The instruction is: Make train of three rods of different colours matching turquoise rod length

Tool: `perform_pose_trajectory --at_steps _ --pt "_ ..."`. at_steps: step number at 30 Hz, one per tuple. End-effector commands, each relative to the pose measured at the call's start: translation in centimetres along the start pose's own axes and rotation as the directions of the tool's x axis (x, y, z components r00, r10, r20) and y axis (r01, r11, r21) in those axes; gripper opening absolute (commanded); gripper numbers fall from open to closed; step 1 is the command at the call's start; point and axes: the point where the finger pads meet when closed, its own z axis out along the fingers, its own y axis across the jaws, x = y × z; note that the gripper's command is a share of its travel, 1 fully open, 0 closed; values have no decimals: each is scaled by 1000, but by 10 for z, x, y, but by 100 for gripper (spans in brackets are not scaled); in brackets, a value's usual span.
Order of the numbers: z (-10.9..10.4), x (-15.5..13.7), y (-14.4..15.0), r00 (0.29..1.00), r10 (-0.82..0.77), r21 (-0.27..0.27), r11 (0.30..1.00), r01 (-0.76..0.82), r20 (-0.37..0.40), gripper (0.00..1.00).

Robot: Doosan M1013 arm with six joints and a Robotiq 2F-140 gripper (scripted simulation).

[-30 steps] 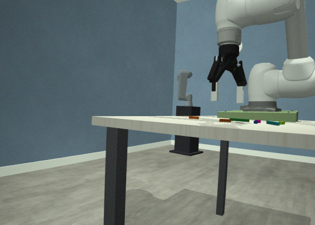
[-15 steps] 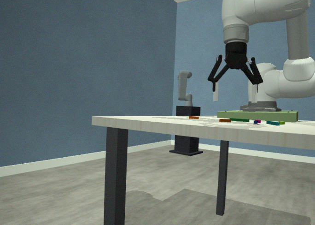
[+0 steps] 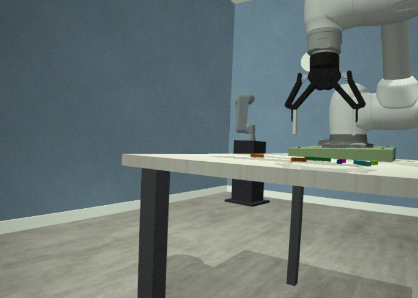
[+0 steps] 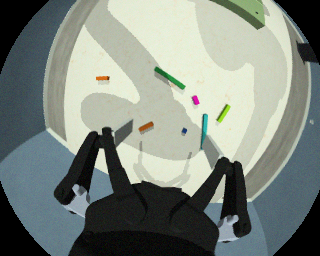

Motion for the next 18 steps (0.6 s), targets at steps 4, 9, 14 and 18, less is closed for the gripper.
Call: perform_pose_trajectory --at_steps 4,9,14,18 --pt "0 -11 16 967 254 18 967 -254 -1 100" --pt "1 -18 27 912 410 18 912 -410 2 100" --pt "1 -25 39 828 560 17 828 -560 5 100" --pt "1 -29 46 766 643 17 766 -643 7 100"
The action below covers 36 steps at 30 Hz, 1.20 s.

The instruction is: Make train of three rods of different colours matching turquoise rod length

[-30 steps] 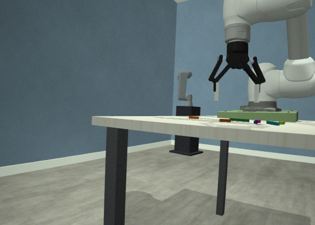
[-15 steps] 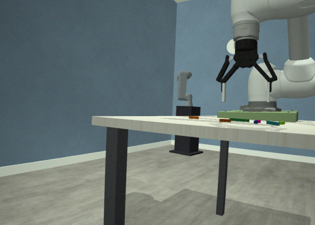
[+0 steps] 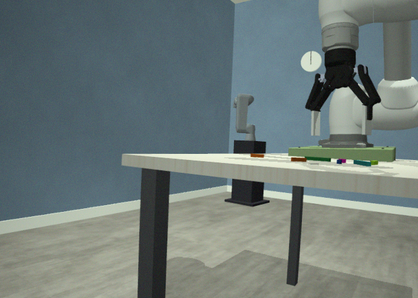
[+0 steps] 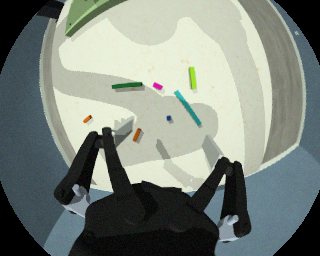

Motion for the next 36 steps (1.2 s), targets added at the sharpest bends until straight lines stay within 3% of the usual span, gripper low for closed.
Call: perform_pose_trajectory --at_steps 1,9,36 --pt "0 0 7 995 98 16 995 -98 8 100" --pt "1 3 27 941 339 13 941 -339 12 100" --pt "1 3 28 936 352 13 936 -352 12 100"
